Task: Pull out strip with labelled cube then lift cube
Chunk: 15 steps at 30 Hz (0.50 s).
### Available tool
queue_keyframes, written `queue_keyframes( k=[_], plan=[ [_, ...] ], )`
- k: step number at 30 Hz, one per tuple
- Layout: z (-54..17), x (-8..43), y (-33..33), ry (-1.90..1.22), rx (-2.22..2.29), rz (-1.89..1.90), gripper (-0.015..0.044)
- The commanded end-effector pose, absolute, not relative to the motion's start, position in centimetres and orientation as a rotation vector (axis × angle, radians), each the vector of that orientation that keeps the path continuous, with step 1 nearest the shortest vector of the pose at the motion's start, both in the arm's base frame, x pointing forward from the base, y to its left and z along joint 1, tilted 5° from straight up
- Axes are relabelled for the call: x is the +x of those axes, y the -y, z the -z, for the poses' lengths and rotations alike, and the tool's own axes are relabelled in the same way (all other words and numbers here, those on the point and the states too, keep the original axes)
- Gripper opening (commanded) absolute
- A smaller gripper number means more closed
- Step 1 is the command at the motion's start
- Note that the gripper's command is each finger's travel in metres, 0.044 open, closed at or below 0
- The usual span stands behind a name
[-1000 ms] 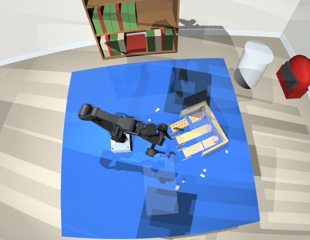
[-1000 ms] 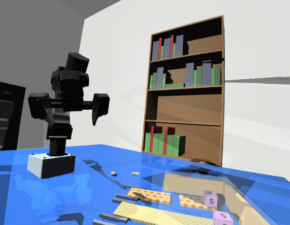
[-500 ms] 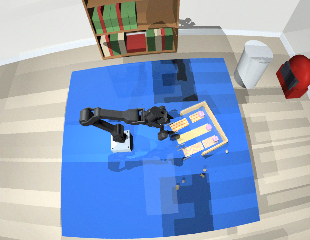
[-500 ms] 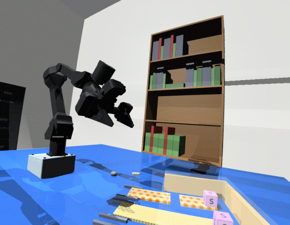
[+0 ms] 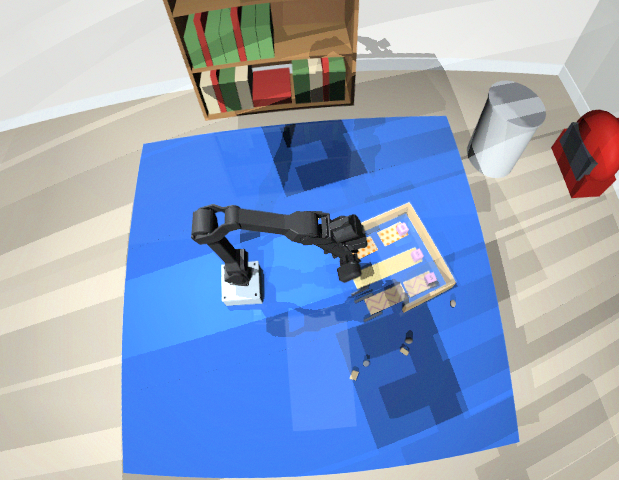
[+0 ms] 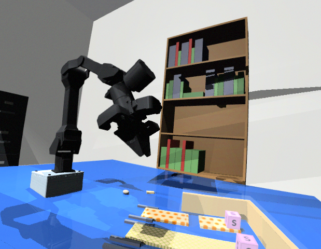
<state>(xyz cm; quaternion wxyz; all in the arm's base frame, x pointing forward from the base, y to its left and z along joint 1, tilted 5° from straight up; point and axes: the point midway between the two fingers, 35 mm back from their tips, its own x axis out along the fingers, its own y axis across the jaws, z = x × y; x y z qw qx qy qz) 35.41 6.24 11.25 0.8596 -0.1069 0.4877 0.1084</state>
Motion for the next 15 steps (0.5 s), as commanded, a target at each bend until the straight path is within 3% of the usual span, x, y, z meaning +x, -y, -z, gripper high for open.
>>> queue_keyframes(
  k=[1,3,10,15],
  plan=[
    [-9.1,37.0,-5.9,-1.192,-0.285,-0.261,0.0032],
    [-7.9,37.6,-5.7,-1.279,-0.314,-0.282,0.0],
    [-3.5,39.3,-5.2,-1.552,-0.395,-0.389,0.0],
    [-3.1,39.4,-5.1,-1.576,-0.401,-0.402,0.0]
  ],
)
